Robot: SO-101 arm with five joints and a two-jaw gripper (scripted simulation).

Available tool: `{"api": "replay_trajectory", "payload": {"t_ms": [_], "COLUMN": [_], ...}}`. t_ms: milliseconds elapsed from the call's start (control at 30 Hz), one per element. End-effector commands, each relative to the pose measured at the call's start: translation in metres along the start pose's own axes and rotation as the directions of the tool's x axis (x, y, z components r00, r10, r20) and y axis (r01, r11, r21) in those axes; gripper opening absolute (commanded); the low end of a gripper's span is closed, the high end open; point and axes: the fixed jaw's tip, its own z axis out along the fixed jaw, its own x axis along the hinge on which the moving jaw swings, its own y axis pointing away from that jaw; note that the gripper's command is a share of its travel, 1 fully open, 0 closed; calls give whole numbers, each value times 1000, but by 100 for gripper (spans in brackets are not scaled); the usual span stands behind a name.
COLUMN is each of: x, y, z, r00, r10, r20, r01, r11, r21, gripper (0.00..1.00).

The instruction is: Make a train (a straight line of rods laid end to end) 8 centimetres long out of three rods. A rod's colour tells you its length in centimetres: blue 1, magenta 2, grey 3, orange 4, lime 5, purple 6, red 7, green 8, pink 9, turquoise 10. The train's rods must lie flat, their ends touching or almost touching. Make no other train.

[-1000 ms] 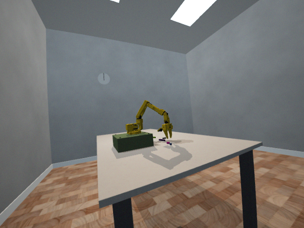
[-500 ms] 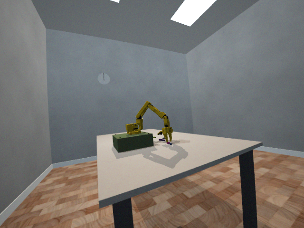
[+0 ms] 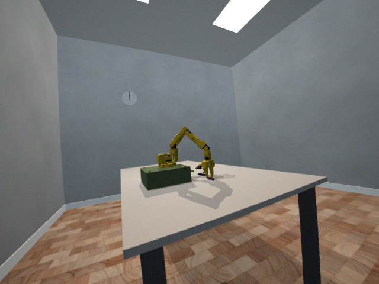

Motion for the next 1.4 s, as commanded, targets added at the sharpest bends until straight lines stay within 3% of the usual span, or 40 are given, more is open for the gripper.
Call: {"api": "replay_trajectory", "payload": {"t_ms": [0,667,1367], "x": [1,1,1], "y": [1,1,1], "z": [3,3,3], "r00": [1000,1000,1000], "r10": [-2,-2,-2], "r20": [3,3,3], "r01": [2,2,2], "r11": [1000,1000,1000], "r21": [-1,-1,-1], "gripper": [19,18,5]}}
